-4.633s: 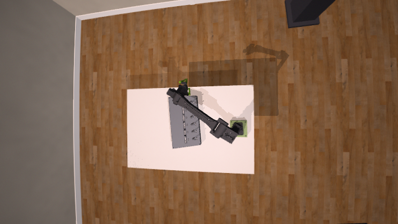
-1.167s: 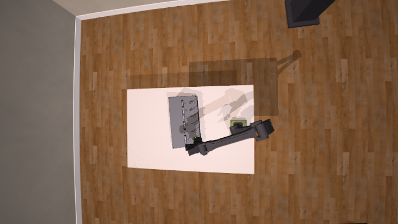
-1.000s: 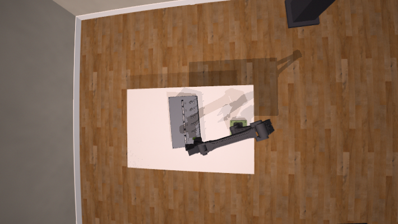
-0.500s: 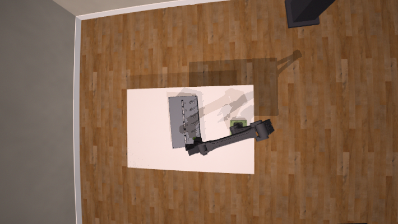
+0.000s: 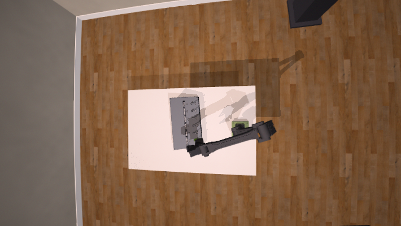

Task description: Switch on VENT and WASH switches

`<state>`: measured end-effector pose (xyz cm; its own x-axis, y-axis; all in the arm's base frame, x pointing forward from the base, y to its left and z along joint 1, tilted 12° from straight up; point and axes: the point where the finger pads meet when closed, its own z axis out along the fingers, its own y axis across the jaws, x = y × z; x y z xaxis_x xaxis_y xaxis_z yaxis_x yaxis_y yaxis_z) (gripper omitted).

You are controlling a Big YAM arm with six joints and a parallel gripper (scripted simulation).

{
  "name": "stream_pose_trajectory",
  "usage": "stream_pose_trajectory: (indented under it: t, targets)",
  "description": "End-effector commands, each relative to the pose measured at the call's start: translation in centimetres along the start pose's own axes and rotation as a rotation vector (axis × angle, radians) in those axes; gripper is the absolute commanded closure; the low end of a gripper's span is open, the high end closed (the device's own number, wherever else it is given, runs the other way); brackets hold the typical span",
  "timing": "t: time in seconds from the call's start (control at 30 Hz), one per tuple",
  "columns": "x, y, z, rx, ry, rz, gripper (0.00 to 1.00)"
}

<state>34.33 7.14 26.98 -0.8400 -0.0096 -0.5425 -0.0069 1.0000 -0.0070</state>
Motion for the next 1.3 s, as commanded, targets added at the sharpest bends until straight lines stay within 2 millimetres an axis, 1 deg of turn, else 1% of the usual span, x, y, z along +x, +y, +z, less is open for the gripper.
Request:
stream_pose_trajectory:
  t: [0.0,0.4,0.43,0.47,0.5,0.57,0.63,0.67,0.7,0.8,0.83,0.9,0.93,0.97,1.13,1.17,1.2,1.27]
  targets:
    - [-0.2,-0.3,-0.4,-0.002,-0.020,0.021,0.30]
    - [-0.2,-0.3,-0.2,0.001,-0.013,0.020,0.30]
    - [-1.5,-0.3,-0.7,0.001,-0.020,0.018,0.30]
    - [-3.6,-0.1,-1.9,-0.006,-0.044,0.009,0.30]
    - [-4.8,-0.1,-2.0,-0.005,-0.044,0.008,0.30]
    - [-4.8,-0.1,-2.0,-0.005,-0.044,0.008,0.30]
    - [-8.4,0.0,-2.1,-0.003,-0.045,0.007,0.30]
    - [-9.5,-0.1,-1.8,-0.001,-0.045,0.006,0.30]
    - [-10.4,-0.1,-2.1,-0.001,-0.045,0.006,0.30]
    - [-15.0,-0.3,-1.6,0.002,-0.046,0.005,0.30]
    - [-15.8,-0.3,-1.5,0.002,-0.047,0.005,0.30]
    - [-16.1,-0.4,-1.5,0.004,-0.047,0.004,0.30]
    - [-16.1,0.1,-1.5,-0.002,-0.047,-0.005,0.00]
    - [-13.6,0.3,-1.1,-0.005,-0.020,-0.018,0.00]
    - [-14.1,0.1,-0.8,-0.003,-0.035,-0.010,0.00]
    - [-14.3,-0.2,0.0,0.002,-0.035,-0.003,0.00]
    - [-14.2,-0.2,1.3,0.006,-0.012,-0.004,0.00]
    - [-14.2,-0.5,1.9,0.009,-0.012,0.001,0.00]
